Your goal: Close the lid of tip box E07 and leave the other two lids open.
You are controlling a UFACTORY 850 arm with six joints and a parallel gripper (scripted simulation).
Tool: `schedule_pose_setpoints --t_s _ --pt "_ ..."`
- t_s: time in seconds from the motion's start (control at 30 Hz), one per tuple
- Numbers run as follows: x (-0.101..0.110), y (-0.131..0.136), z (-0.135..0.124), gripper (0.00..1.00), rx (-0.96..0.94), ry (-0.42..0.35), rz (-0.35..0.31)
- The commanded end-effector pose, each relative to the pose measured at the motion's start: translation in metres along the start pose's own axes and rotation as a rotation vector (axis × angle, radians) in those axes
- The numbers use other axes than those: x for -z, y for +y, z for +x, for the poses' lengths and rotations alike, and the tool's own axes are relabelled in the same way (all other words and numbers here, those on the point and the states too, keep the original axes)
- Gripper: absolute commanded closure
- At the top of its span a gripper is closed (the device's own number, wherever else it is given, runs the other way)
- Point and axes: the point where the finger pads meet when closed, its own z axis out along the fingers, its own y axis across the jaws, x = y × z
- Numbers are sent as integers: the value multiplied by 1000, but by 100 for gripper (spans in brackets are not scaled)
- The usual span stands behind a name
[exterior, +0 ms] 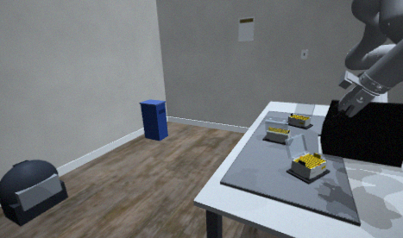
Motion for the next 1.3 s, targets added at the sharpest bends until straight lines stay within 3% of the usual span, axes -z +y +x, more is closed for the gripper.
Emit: schedule_pose_setpoints --t_s 0.0,0.2,0.57,0.87,1.27 --pt "5 -5 -16 0 -46 55 19" --pt "6 -8 -28 0 -66 79 29" --pt "9 -15 -70 0 -187 216 107" --pt "9 -16 -76 0 -187 216 107" --pt "-40 -27 -107 0 -187 216 107"
